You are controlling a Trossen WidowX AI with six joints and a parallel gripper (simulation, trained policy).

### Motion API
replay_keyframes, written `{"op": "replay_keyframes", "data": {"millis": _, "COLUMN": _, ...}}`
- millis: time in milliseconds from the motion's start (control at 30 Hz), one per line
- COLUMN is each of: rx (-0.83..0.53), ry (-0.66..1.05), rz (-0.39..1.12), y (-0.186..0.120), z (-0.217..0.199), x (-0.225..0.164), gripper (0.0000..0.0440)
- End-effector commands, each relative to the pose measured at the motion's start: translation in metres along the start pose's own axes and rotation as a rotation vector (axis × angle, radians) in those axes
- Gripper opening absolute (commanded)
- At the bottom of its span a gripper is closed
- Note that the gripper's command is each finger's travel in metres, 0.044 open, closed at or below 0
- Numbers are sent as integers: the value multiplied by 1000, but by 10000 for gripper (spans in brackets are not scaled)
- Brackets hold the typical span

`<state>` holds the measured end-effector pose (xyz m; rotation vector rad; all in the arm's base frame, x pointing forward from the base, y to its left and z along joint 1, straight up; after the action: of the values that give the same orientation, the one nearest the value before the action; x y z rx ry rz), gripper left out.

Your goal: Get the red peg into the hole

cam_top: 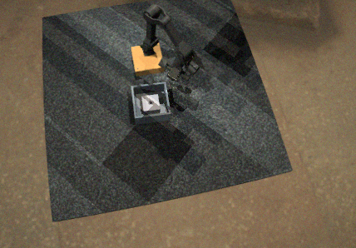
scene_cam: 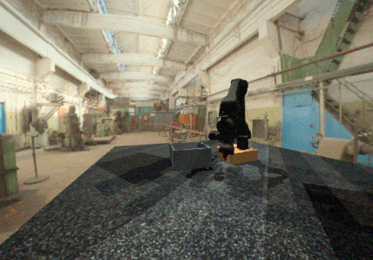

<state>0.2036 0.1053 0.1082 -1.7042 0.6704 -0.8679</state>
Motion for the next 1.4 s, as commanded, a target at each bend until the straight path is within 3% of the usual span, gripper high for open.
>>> {"op": "replay_keyframes", "data": {"millis": 0, "rx": 18, "ry": 5, "rz": -26, "y": -13, "z": 0, "x": 9, "gripper": 0}}
{"op": "replay_keyframes", "data": {"millis": 333, "rx": 58, "ry": 83, "rz": -89, "y": -51, "z": 1, "x": 43, "gripper": 0}}
{"op": "replay_keyframes", "data": {"millis": 600, "rx": 68, "ry": 180, "rz": -118, "y": -61, "z": -1, "x": 78, "gripper": 0}}
{"op": "replay_keyframes", "data": {"millis": 1367, "rx": 81, "ry": 260, "rz": -104, "y": -25, "z": -2, "x": 179, "gripper": 0}}
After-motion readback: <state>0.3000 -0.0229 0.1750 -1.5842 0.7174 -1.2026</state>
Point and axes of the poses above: the point midway between the two fingers, 35 mm back from their tips, its own y axis out along the fingers, its own z axis across the jaws, x = y × z, the point moved 8 cm from there along -y, back along the fingers, and after that the axes turned 13 degrees about y, right-handed, at the moved point
